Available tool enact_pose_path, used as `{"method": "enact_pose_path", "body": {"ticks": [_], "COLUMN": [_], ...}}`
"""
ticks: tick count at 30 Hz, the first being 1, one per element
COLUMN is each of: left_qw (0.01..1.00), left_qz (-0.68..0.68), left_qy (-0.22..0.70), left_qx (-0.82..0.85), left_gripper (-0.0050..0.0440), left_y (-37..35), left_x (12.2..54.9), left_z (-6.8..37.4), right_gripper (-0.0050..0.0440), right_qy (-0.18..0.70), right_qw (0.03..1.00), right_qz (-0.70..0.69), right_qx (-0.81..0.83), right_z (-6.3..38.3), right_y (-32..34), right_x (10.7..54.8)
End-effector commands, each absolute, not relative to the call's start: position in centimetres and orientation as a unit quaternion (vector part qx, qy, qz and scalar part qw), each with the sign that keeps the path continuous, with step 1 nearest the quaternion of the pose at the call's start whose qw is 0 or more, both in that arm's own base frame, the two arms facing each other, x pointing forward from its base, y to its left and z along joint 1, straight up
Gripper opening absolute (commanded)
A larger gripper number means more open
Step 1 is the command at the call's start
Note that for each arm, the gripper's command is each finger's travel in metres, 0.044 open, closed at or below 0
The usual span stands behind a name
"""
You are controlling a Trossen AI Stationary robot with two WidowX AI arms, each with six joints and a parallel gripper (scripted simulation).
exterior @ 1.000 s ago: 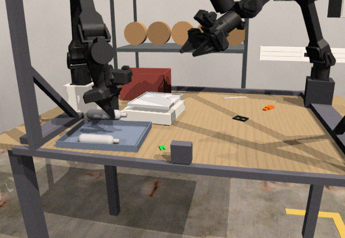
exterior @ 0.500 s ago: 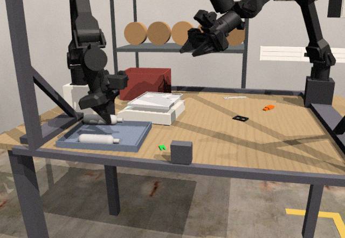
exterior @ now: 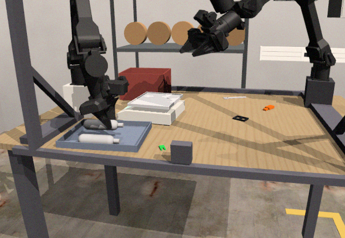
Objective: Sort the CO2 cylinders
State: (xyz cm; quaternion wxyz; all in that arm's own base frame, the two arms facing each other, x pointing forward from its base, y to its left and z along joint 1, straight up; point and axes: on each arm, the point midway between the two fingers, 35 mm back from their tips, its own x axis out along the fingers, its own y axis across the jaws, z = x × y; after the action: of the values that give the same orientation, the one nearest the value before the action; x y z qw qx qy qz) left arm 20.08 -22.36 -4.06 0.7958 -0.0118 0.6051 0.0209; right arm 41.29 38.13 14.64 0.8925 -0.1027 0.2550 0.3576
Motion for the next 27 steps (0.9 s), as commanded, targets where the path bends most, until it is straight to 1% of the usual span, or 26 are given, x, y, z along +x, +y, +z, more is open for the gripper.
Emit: {"method": "enact_pose_path", "body": {"ticks": [1,10,16,27], "left_qw": [0.801,0.797,0.8,0.8], "left_qz": [0.014,0.02,0.016,0.015], "left_qy": [0.598,0.604,0.6,0.6], "left_qx": [-0.025,-0.015,-0.021,-0.021], "left_gripper": [-0.005,-0.005,-0.005,-0.005], "left_y": [-23.2,-21.6,-22.7,-22.9], "left_x": [20.6,19.3,20.3,20.5], "left_z": [-3.2,-5.7,-5.9,-5.9], "right_gripper": [0.044,0.044,0.044,0.044], "right_qy": [0.241,0.241,0.241,0.241], "right_qw": [0.896,0.896,0.896,0.896], "right_qz": [0.359,0.359,0.359,0.359], "right_qx": [-0.097,-0.097,-0.097,-0.097], "right_z": [16.3,16.3,16.3,16.3], "right_y": [38.3,38.3,38.3,38.3], "right_x": [41.4,41.4,41.4,41.4]}}
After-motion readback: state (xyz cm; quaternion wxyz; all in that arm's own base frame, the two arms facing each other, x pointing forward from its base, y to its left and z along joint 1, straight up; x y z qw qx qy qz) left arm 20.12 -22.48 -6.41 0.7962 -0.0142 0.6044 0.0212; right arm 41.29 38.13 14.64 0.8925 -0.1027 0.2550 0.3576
